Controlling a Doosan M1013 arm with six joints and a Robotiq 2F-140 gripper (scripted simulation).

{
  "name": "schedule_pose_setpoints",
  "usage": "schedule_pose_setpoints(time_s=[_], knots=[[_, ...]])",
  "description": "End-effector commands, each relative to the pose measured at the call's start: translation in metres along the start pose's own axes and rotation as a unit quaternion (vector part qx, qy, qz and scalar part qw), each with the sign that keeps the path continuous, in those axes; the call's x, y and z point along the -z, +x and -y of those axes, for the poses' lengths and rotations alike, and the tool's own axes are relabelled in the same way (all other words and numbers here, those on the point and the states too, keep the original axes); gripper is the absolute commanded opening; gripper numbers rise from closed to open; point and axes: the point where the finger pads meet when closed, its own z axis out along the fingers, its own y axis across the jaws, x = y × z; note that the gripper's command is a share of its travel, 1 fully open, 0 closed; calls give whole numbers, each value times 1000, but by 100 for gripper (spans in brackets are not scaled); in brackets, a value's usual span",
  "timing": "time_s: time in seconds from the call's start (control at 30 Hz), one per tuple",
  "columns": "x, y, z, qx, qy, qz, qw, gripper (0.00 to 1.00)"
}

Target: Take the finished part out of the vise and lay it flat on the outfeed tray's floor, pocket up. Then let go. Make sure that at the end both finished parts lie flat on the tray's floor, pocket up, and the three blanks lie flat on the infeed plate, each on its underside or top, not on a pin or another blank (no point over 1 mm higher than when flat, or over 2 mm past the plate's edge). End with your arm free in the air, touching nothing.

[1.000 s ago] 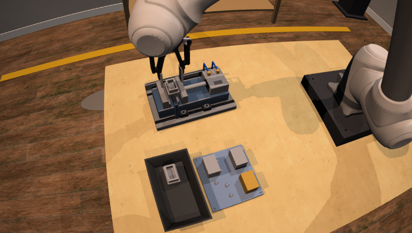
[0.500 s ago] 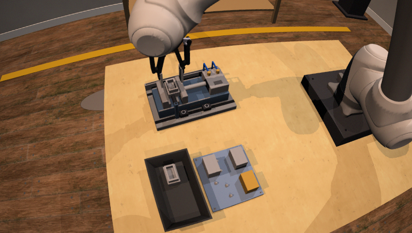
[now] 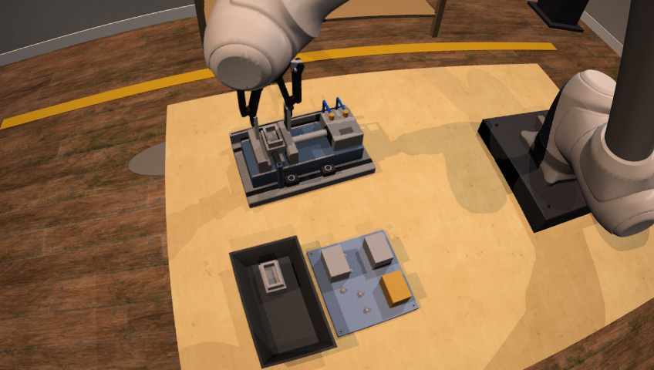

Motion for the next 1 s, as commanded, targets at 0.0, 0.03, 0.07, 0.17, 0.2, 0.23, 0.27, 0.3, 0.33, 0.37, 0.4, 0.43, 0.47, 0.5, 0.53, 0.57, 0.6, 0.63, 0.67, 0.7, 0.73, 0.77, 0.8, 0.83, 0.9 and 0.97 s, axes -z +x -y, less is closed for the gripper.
schedule_pose_setpoints(time_s=[0.0, 0.03, 0.07, 0.17, 0.2, 0.23, 0.27, 0.3, 0.33, 0.37, 0.4, 0.43, 0.47, 0.5, 0.53, 0.57, 0.6, 0.63, 0.67, 0.7, 0.73, 0.77, 0.8, 0.83, 0.9, 0.97], knots=[[-4, -3, 3, -2, 1, 0, 1000, 40], [-4, -3, 3, -2, 1, 0, 1000, 40], [-4, -3, 3, -2, 1, 0, 1000, 40], [-6, -3, 3, -2, 1, 0, 1000, 40], [-6, -3, 3, -2, 1, 0, 1000, 40], [-6, -3, 3, -2, 1, 0, 1000, 40], [-7, -3, 3, -2, 1, 0, 1000, 40], [-7, -3, 3, -2, 1, 0, 1000, 40], [-8, -3, 3, -2, 1, 0, 1000, 40], [-8, -3, 3, -2, 1, 0, 1000, 40], [-9, -3, 3, -2, 1, 0, 1000, 40], [-9, -3, 3, -2, 1, 0, 1000, 40], [-10, -3, 3, -2, 1, 0, 1000, 40], [-10, -3, 3, -2, 1, 0, 1000, 40], [-11, -3, 3, -2, 1, 0, 1000, 40], [-12, -3, 3, -2, 1, 0, 1000, 40], [-12, -3, 3, -2, 1, 0, 1000, 40], [-12, -3, 3, -2, 1, 0, 1000, 40], [-12, -3, 3, -2, 1, 0, 1000, 40], [-13, -3, 3, -2, 1, 0, 1000, 40], [-13, -3, 3, -2, 1, 0, 1000, 40], [-13, -3, 3, -2, 1, 0, 1000, 40], [-14, -3, 3, -2, 1, 0, 1000, 40], [-14, -3, 3, -2, 1, 0, 1000, 40], [-15, -3, 3, -2, 1, 0, 1000, 40], [-16, -3, 3, -2, 1, 0, 1000, 40]])
